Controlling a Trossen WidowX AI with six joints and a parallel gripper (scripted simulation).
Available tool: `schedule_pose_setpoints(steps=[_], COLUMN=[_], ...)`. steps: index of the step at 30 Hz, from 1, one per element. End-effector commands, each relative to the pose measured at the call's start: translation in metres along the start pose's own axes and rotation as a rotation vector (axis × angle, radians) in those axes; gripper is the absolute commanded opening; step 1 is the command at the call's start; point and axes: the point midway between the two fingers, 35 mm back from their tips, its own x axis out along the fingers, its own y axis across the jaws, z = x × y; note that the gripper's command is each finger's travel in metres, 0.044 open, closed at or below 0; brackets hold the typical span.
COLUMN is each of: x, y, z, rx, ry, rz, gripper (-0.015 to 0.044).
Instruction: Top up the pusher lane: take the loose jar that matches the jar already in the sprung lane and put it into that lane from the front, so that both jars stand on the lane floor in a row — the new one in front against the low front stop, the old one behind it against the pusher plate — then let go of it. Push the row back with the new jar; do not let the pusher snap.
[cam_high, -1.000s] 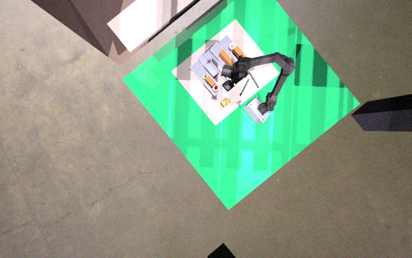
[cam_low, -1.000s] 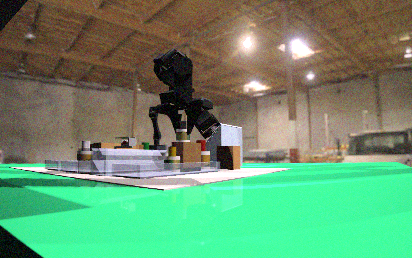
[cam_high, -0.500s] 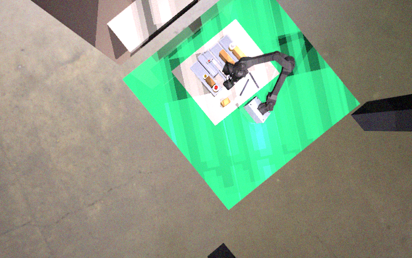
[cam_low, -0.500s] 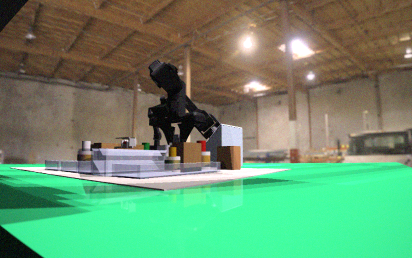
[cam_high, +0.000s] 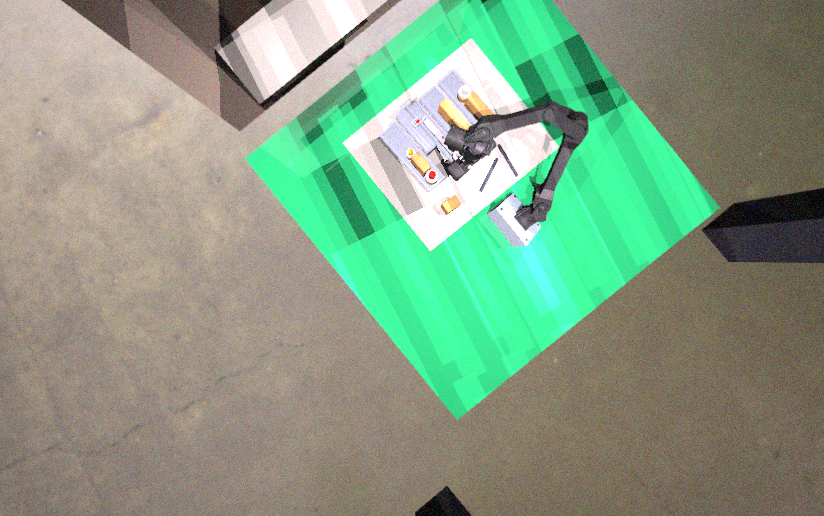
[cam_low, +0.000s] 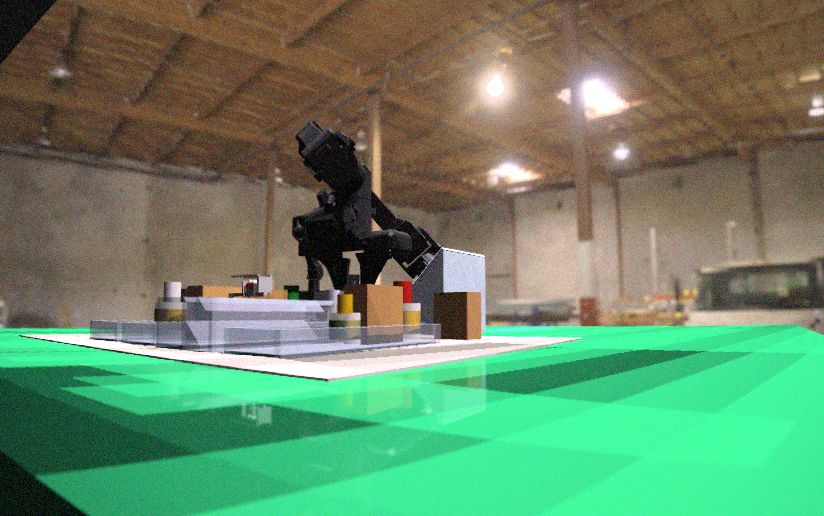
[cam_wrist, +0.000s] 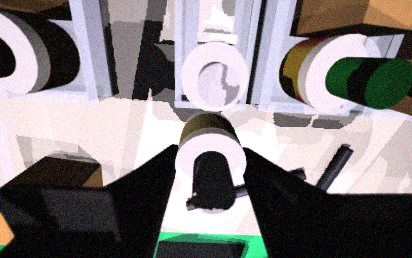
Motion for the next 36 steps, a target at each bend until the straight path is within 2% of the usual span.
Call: schedule_pose_setpoints(steps=[1,36], x=[0.0,0.0], y=[0.0,0.0], z=[0.003,0.015], rx=[-0.002,-0.002], ry=[-0.004,-0.004], rz=[-0.002,-0.001], gripper=[0.0,0.0])
